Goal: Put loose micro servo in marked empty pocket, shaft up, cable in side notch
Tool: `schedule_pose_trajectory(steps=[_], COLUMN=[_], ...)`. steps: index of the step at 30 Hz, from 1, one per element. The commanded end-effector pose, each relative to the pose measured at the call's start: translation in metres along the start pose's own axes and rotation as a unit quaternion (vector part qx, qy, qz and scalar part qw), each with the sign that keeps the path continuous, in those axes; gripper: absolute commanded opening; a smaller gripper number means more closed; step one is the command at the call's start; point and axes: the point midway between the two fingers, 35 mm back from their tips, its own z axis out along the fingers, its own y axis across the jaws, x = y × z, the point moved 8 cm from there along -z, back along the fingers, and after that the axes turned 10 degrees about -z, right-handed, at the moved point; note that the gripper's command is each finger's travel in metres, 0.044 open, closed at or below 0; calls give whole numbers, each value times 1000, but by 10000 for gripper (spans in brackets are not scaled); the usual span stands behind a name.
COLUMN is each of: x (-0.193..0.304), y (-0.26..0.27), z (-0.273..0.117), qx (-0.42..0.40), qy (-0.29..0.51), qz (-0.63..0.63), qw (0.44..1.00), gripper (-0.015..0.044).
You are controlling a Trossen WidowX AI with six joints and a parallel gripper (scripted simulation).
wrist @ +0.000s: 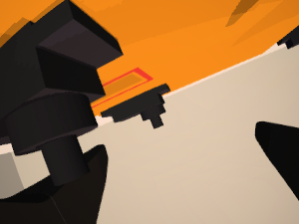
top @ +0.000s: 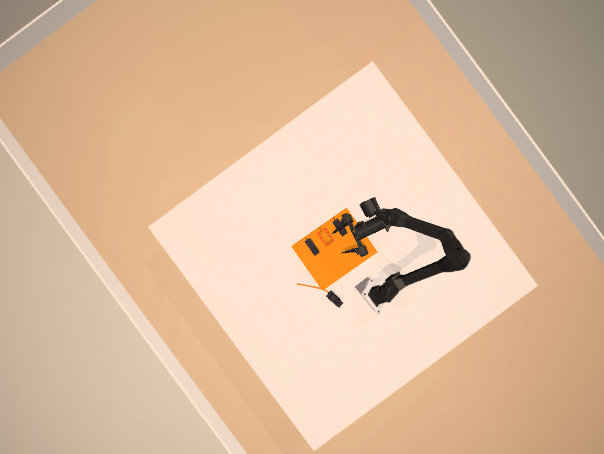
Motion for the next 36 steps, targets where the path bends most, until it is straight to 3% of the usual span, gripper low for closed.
schedule_pose_trajectory(steps=[1, 18, 36], x=[13, 68, 109], y=[-6, -36, -92], z=[18, 80, 132], qx=[47, 196, 323], qy=[-15, -79, -149], qz=[-43, -237, -443], qw=[998, 948, 823], gripper=[440, 440, 440])
